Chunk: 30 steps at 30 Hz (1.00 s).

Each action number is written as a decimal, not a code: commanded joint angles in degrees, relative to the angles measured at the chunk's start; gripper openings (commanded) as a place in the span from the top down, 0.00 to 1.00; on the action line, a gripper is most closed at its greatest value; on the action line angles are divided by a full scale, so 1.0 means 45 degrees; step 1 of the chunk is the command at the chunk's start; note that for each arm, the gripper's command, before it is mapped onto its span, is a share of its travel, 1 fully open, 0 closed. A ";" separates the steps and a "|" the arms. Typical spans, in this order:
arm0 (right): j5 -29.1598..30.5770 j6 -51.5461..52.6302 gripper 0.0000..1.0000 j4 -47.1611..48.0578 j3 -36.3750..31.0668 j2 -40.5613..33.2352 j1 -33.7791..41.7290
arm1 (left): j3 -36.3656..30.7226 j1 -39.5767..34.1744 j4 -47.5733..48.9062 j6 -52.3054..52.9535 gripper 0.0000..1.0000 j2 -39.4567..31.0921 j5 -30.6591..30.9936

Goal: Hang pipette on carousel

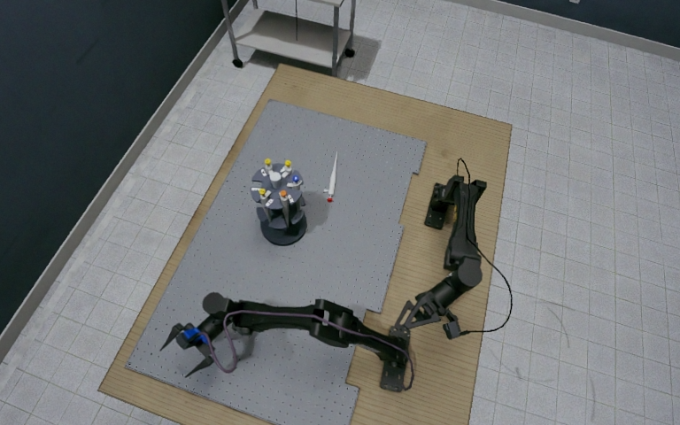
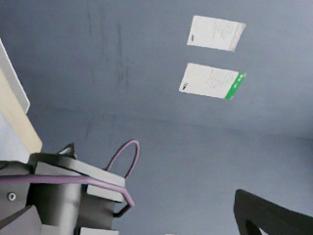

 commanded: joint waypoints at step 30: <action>-0.0712 0.4006 0.00 -0.2587 -0.4312 -0.5946 0.1041 | 0.0279 0.1427 -0.0551 0.0282 0.00 -0.0817 0.1681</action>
